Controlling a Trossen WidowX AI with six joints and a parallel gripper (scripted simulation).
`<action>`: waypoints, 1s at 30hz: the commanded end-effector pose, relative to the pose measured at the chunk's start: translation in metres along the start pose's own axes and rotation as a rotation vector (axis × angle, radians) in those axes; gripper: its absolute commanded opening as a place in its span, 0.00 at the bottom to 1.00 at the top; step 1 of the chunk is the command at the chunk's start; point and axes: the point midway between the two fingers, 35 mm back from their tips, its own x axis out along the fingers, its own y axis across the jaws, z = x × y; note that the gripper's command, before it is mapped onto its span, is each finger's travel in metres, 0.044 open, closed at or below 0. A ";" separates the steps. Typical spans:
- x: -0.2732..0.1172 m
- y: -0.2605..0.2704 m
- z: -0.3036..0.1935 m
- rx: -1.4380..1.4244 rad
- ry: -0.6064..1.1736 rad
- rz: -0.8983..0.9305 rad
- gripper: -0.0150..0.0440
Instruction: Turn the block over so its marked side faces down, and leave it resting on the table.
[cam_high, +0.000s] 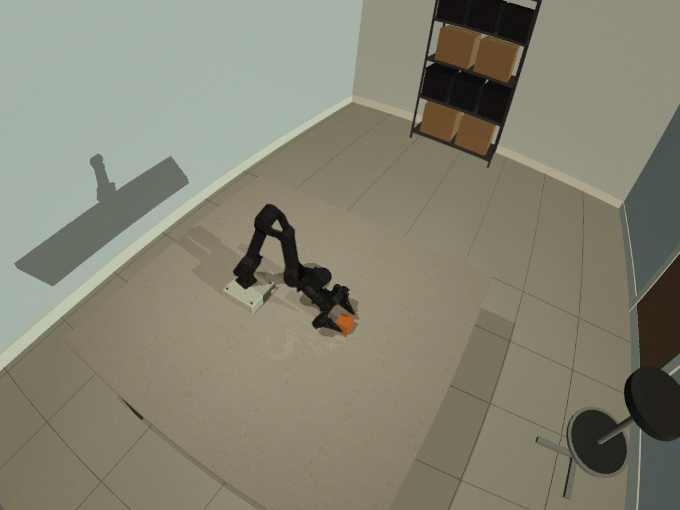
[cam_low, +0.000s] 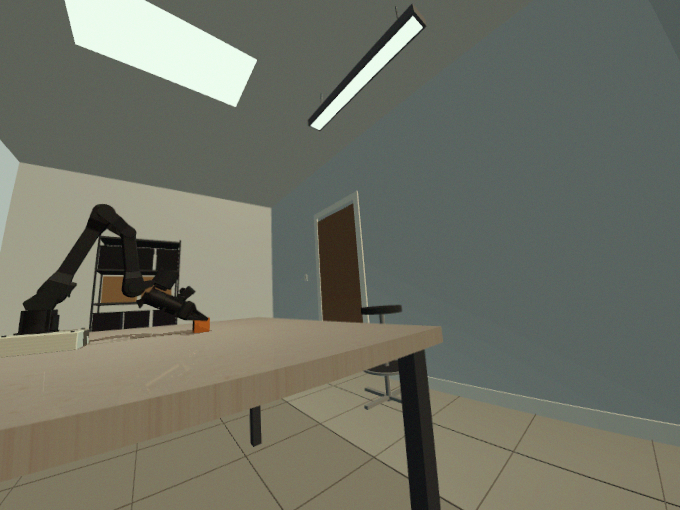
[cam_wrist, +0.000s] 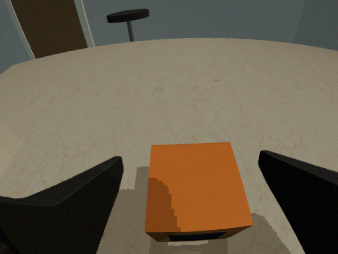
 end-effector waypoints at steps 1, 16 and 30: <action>0.000 0.000 -0.001 -0.006 0.002 -0.003 1.00; 0.000 0.000 -0.001 -0.006 0.002 -0.003 1.00; 0.007 0.003 0.011 -0.011 0.178 0.000 1.00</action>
